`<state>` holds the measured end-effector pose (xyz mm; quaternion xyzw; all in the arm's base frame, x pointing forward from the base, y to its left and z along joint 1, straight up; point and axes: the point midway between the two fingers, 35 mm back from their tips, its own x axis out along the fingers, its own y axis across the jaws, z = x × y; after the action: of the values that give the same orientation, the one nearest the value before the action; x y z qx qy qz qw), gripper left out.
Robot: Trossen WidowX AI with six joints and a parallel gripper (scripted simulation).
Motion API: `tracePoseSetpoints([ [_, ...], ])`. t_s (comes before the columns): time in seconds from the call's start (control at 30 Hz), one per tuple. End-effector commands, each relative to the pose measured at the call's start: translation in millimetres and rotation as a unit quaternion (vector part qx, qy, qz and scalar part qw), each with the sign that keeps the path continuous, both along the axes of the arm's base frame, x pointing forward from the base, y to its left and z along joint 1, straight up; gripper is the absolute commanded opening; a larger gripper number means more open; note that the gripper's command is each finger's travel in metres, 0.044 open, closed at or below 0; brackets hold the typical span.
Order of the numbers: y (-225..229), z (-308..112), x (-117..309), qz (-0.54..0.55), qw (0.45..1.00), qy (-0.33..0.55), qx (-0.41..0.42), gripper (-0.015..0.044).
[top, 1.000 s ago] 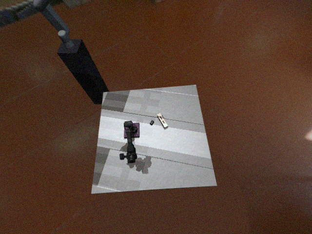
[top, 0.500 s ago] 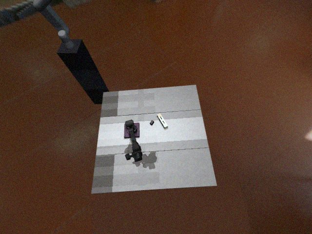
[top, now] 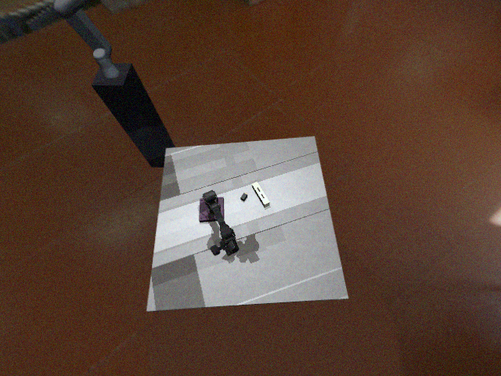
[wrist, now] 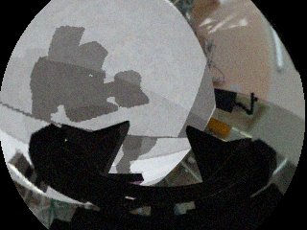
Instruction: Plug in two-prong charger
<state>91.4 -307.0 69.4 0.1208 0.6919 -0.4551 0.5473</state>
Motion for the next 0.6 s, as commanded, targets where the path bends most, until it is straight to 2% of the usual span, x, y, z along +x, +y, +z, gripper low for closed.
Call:
tracePoseSetpoints([
  [0.0,10,-2,15,0.03,0.999,-0.003,0.011,0.044],
  [0.57,50,-2,75,0.154,0.987,-0.014,0.043,0.044],
])
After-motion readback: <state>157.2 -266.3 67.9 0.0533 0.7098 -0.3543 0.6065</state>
